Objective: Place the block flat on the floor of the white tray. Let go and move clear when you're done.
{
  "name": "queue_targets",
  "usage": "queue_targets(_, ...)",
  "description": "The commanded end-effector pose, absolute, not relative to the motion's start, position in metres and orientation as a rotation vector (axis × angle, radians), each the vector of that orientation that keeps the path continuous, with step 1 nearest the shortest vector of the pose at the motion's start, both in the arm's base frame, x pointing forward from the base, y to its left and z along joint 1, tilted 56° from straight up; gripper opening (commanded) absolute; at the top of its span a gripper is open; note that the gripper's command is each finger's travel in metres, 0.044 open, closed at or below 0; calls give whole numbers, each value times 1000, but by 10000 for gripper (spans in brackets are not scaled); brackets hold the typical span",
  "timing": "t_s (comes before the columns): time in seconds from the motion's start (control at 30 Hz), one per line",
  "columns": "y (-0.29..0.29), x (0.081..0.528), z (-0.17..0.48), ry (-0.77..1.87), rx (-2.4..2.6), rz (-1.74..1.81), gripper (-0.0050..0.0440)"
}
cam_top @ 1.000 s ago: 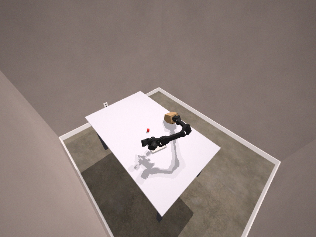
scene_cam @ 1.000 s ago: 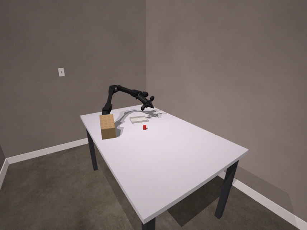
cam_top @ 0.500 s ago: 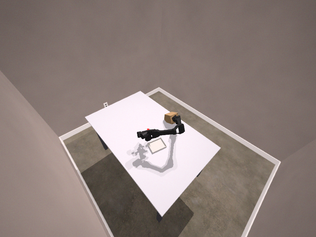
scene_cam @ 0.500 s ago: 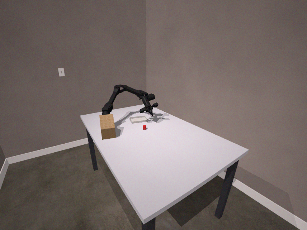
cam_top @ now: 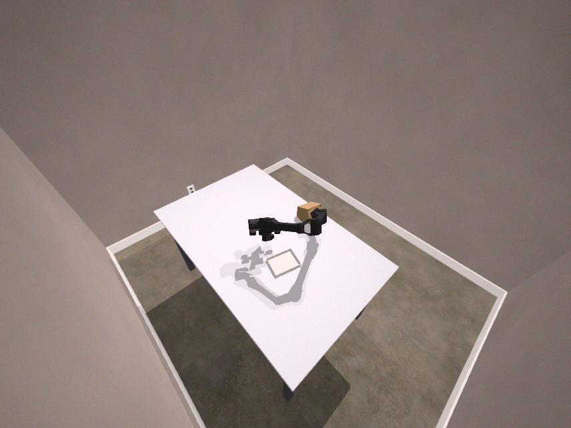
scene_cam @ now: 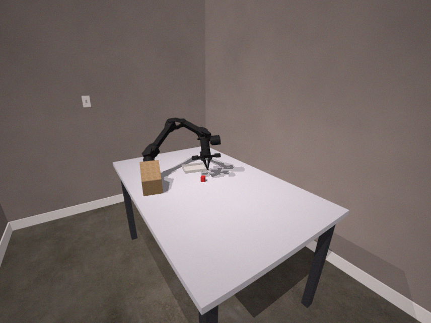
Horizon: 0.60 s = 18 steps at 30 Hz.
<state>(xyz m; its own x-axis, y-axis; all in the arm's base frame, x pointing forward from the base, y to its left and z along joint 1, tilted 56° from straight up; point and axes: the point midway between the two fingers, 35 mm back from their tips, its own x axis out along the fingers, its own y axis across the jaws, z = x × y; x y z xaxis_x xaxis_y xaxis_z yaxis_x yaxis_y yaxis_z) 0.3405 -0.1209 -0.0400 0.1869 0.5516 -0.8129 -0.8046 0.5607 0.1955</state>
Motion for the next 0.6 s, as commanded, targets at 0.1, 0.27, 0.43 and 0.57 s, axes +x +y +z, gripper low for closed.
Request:
queue_targets(0.1, -123, 312, -58, 875, -59, 1026, 0)
queue_targets(0.27, -122, 301, -64, 807, 58, 1020, 0)
queue_targets(0.43, -122, 300, -64, 795, 78, 1017, 0)
queue_targets(0.57, -122, 300, -64, 795, 78, 1017, 0)
